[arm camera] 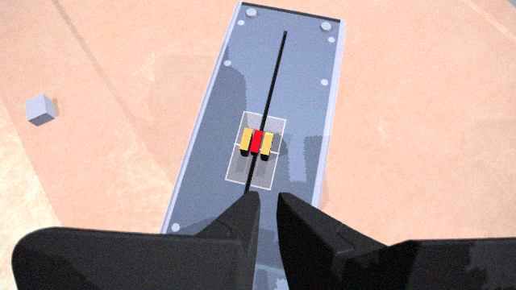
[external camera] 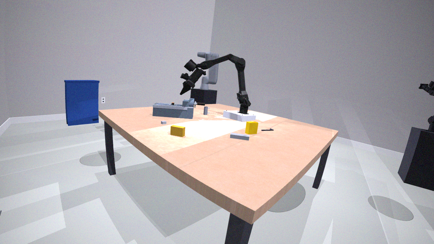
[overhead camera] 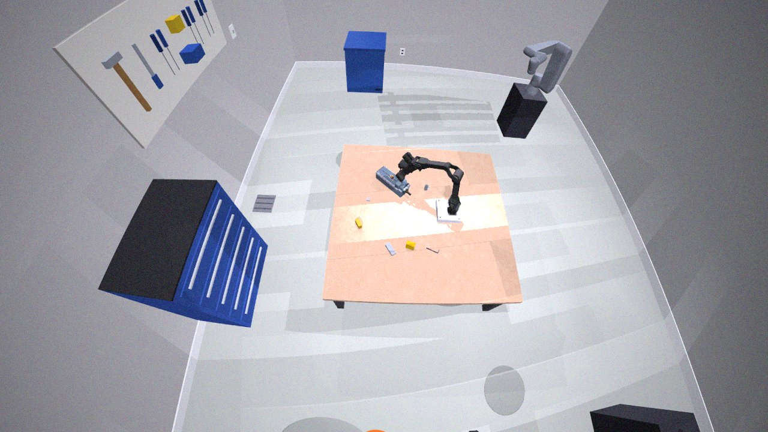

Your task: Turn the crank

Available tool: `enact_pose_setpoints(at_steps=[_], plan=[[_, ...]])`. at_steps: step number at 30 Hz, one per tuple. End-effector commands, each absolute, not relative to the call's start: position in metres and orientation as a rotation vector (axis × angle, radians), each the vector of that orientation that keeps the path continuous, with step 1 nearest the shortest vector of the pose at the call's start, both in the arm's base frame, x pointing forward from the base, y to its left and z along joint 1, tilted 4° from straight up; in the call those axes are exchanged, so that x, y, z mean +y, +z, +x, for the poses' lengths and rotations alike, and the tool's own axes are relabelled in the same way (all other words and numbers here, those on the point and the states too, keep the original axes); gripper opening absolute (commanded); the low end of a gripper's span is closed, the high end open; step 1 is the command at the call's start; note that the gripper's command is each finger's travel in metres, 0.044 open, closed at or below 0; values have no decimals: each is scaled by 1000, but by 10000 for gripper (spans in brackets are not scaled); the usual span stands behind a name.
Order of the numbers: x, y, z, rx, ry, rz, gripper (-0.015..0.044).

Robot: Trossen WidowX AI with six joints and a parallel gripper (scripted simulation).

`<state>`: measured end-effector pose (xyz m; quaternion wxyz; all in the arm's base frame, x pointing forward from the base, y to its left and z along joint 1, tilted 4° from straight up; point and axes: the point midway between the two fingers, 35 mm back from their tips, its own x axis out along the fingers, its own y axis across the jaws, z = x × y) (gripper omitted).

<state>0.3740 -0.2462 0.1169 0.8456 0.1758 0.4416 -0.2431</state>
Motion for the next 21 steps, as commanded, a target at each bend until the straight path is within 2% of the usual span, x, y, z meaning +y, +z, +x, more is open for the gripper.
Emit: enact_pose_setpoints(at_steps=[1,16,21], plan=[[-246,118,375,927,-507,367,0],[-246,117,374,931,-512,371,0],[-246,117,374,931,-512,371,131]])
